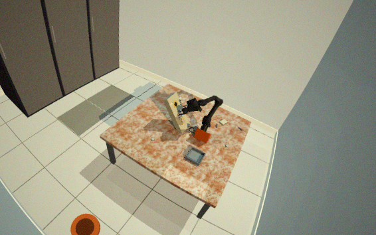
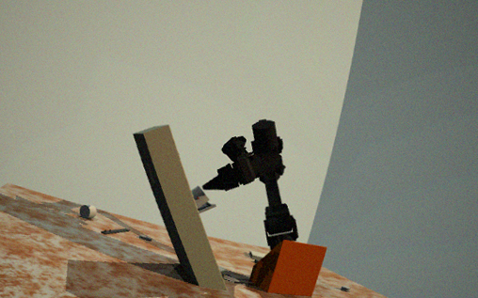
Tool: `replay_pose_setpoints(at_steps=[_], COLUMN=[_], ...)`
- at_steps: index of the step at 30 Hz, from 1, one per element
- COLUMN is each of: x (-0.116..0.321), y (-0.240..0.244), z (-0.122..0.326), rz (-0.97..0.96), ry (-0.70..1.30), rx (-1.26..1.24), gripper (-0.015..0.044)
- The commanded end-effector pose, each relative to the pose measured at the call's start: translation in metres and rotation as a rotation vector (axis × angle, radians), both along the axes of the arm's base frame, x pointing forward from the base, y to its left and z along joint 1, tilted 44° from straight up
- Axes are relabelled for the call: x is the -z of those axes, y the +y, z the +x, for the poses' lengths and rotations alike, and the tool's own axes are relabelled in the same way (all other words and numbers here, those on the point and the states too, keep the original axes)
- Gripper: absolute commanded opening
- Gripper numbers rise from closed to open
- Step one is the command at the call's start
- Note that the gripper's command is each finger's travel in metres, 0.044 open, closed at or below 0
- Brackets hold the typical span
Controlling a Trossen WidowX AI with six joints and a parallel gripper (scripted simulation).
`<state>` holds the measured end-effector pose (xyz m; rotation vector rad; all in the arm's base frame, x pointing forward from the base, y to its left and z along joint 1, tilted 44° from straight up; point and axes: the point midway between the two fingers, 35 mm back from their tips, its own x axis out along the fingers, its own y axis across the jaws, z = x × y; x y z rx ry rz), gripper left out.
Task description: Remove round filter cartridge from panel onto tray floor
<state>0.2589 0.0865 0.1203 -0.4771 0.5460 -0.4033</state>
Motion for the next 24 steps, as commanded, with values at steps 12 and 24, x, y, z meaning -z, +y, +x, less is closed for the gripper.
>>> replay_pose_setpoints(at_steps=[12,24], x=[-0.0017,-0.0004], y=[0.0012,0.0034], z=[0.001,0.0059], rz=[0.005,0.032], ry=[-0.005,0.142], rx=[0.0,0.124], gripper=[0.0103,0.0103])
